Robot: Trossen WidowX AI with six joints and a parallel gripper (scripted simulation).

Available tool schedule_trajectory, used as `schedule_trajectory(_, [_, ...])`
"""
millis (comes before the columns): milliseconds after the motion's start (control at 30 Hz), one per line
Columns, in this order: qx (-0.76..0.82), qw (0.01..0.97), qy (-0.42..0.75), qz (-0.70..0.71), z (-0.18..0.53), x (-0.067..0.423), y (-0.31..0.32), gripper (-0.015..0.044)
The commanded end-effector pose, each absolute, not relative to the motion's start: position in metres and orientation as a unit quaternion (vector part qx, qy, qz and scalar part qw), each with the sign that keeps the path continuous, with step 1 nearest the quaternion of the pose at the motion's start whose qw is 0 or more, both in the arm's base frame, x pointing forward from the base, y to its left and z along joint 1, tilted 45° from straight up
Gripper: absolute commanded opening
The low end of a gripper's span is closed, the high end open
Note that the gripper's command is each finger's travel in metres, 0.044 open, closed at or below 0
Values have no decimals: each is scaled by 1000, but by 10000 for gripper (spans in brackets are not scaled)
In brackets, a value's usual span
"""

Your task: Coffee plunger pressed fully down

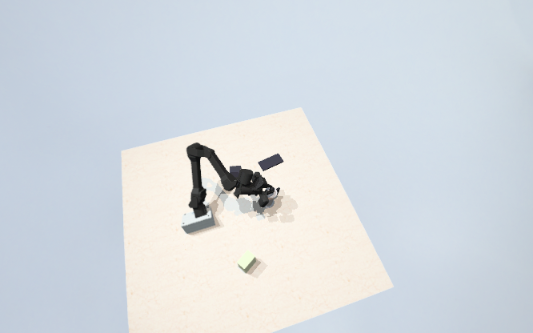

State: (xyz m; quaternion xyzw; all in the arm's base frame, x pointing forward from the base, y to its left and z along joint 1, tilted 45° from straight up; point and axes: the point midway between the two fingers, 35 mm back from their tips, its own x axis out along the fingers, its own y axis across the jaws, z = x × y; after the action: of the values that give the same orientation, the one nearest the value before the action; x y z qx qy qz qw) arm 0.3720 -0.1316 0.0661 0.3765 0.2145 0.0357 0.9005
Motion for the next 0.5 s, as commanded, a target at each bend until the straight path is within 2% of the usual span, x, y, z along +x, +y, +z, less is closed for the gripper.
schedule_trajectory(0, [380, 898, 220, 38, 63, 372, -128, 113])
schedule_trajectory(367, [377, 900, 215, 36, 66, 372, -132, 113])
schedule_trajectory(467, [377, 900, 215, 36, 66, 372, -132, 191])
